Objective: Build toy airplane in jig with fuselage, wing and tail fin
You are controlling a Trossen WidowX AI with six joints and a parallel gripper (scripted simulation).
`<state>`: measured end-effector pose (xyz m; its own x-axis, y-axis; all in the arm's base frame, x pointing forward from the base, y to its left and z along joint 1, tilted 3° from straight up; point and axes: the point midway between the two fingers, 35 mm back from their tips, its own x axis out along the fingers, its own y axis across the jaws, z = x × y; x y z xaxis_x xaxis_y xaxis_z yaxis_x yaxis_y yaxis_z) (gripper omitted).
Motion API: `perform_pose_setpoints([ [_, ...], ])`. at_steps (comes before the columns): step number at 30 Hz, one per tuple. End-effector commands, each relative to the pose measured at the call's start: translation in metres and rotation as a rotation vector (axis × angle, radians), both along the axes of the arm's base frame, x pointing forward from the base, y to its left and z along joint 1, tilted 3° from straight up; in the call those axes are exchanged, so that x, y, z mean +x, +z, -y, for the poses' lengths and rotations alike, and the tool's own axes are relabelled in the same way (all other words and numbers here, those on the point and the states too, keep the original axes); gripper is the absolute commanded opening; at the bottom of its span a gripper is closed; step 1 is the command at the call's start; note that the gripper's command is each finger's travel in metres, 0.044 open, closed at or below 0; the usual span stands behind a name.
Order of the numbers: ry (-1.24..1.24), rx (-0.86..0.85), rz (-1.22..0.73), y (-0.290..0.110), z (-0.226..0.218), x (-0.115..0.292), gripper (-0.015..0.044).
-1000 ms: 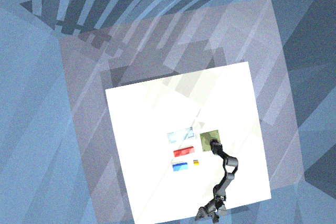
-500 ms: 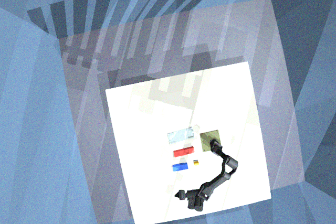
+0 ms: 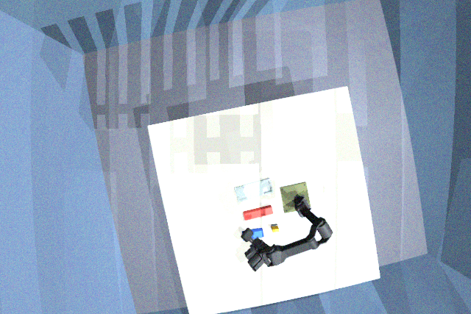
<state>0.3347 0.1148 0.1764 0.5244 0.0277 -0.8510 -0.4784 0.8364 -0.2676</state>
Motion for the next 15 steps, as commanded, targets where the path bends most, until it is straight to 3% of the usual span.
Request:
perform_pose_setpoints([
  [1, -0.317, 0.092, -0.319, -0.011, 0.063, -0.043, 0.0440],
  [5, -0.480, 0.139, -0.468, -0.011, 0.086, -0.070, 0.0440],
  [15, -0.483, 0.140, -0.471, -0.011, 0.086, -0.071, 0.0440],
])
